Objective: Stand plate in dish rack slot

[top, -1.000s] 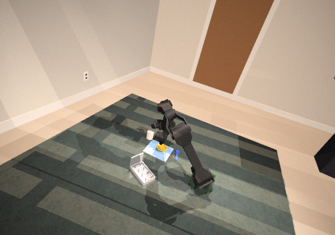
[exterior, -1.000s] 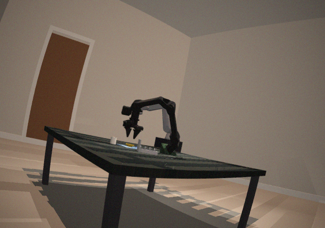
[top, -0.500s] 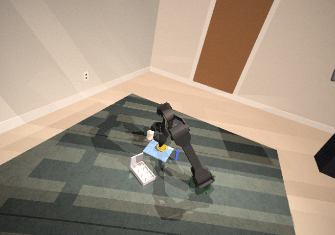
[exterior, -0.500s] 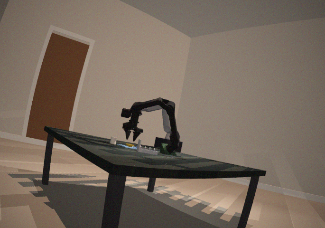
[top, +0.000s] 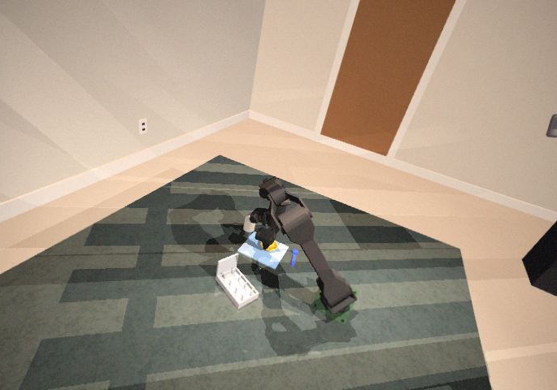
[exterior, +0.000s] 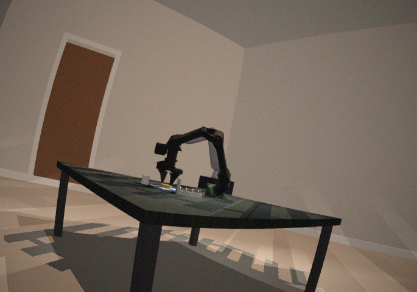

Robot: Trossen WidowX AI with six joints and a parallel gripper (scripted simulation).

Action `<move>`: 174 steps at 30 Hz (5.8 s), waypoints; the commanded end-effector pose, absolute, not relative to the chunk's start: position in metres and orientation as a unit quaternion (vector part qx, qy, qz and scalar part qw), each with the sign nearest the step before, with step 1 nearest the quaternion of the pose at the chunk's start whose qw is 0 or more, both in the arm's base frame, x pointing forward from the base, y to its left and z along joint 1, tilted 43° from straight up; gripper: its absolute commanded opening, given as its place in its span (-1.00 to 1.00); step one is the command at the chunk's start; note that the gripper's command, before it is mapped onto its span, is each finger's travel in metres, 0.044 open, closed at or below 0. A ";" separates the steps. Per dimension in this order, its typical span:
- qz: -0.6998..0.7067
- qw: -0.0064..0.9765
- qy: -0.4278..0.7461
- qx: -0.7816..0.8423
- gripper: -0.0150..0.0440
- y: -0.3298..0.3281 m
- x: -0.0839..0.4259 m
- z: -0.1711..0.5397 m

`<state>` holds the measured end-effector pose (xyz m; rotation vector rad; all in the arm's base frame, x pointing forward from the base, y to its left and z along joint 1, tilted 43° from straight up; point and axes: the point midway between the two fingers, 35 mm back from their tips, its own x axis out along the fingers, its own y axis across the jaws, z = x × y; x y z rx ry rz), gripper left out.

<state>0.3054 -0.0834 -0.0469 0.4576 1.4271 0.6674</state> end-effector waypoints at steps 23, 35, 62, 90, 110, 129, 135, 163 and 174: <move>0.299 0.679 0.637 0.209 0.64 -0.069 0.303 -0.060; 0.299 0.679 0.637 0.208 0.04 -0.078 0.304 -0.052; 0.290 0.677 0.641 0.215 -0.49 -0.145 0.306 0.025; -0.042 0.508 0.696 0.506 -0.49 -0.054 0.287 0.125; -0.267 0.306 0.641 0.652 -0.49 0.010 0.245 0.174; -0.391 0.155 0.573 0.704 -0.49 0.044 0.209 0.195; -0.410 0.207 0.580 0.673 -0.49 0.047 0.202 0.181; -0.448 0.523 0.534 0.491 -0.49 0.046 0.185 0.119; -0.424 0.634 0.482 0.431 -0.49 0.045 0.190 0.110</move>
